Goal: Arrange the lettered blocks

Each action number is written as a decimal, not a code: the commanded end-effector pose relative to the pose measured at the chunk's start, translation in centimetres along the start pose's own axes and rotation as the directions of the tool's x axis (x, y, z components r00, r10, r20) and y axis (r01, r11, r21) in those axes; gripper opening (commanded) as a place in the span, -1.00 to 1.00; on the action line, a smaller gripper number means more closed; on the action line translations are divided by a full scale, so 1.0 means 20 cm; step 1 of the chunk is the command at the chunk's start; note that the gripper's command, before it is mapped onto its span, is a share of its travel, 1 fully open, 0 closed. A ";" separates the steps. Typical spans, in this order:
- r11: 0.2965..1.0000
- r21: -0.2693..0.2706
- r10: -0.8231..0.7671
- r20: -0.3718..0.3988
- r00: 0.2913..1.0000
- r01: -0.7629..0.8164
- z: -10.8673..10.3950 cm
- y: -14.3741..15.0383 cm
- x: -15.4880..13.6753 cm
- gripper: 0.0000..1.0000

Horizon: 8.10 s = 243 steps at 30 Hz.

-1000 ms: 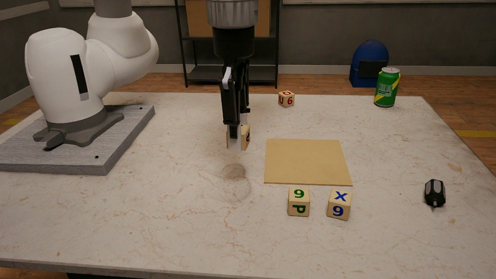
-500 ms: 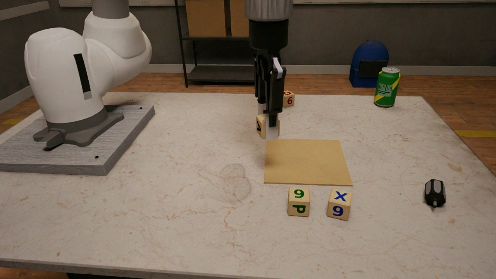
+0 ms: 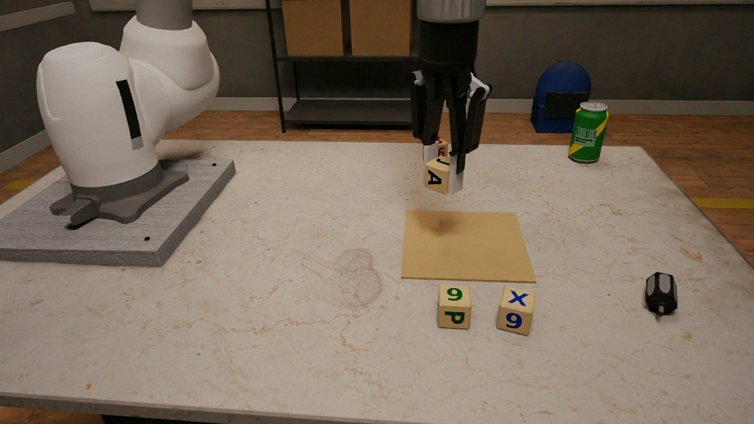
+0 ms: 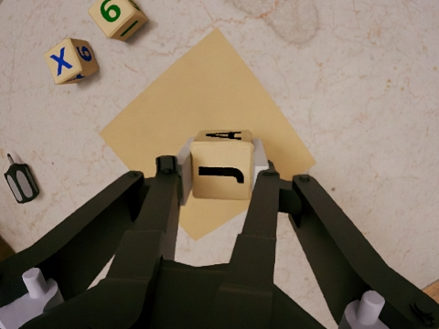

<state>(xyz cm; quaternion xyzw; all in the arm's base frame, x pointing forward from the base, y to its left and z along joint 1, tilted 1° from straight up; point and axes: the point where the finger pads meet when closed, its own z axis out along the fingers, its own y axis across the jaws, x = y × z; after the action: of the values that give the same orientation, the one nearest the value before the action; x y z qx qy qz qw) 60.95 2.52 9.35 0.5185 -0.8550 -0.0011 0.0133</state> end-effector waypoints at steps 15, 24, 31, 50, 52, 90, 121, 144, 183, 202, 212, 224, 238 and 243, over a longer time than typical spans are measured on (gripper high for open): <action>0.864 0.000 -0.503 0.005 0.864 0.503 0.00 0.01 -0.41 -0.37; 0.864 0.000 -0.503 0.005 0.864 0.503 0.00 0.01 -0.41 -0.37; 0.864 0.000 -0.503 0.006 0.864 0.503 0.01 0.01 -0.41 -0.37; 0.864 0.000 -0.503 0.006 0.864 0.503 0.35 0.01 -0.41 -0.37; 0.864 0.000 -0.503 0.006 0.864 0.503 0.39 0.01 -0.41 -0.37; 0.864 0.000 -0.503 0.006 0.864 0.503 0.48 0.01 -0.41 -0.37; 0.864 0.000 -0.503 0.006 0.864 0.503 0.50 0.01 -0.41 -0.37; 0.864 0.000 -0.503 0.006 0.864 0.503 0.50 0.01 -0.41 -0.37; 0.864 0.000 -0.503 0.006 0.864 0.503 0.50 0.01 -0.41 -0.15; 0.864 0.000 -0.503 0.006 0.864 0.503 0.20 0.00 -0.41 -0.15; 0.864 0.000 -0.503 0.006 0.864 0.503 0.06 0.00 -0.41 -0.15; 0.864 0.000 -0.503 0.006 0.864 0.503 0.05 0.00 -0.41 1.00; 0.867 0.000 -0.499 0.006 0.867 0.499 0.05 0.01 -0.41 1.00; 0.893 -0.001 -0.450 0.006 0.893 0.450 0.04 0.07 -0.49 1.00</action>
<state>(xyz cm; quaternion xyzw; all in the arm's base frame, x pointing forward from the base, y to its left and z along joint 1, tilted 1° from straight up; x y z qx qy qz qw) 64.45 10.34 8.15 0.7167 -0.6972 -0.0070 0.0114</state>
